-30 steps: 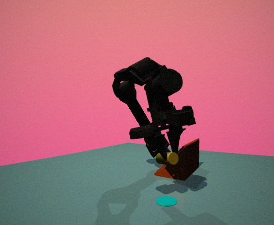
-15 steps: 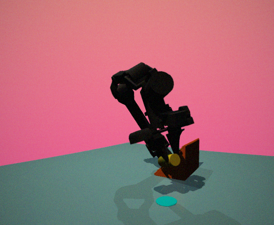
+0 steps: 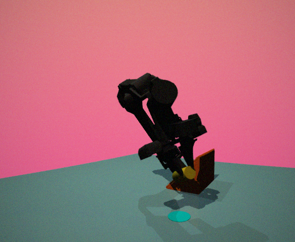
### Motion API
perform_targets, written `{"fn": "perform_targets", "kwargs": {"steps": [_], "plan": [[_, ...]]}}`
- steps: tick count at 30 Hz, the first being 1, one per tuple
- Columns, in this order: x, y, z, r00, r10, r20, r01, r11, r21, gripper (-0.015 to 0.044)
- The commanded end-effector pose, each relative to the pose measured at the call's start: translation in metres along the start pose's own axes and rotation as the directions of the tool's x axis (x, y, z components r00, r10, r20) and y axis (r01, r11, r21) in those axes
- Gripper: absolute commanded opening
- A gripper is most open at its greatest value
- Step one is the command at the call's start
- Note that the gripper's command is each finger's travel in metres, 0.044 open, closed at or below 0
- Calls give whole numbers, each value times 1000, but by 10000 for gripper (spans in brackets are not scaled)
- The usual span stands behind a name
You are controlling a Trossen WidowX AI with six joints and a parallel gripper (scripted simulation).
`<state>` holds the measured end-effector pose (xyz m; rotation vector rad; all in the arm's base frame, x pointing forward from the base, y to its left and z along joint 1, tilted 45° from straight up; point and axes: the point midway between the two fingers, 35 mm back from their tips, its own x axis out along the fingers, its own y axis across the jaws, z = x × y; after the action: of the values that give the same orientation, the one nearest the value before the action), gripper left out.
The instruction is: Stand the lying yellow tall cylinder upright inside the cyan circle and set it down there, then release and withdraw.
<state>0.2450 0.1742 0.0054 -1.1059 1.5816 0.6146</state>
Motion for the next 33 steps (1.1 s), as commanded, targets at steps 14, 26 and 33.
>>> {"fn": "perform_targets", "kwargs": {"steps": [14,26,33], "plan": [[0,0,-1,991,41,124,-41,999,-6,105],[1,-1,-1,976,62,209,-61,998,-13,105],[2,-1,-2,963,72,258,-69,997,-19,105]]}}
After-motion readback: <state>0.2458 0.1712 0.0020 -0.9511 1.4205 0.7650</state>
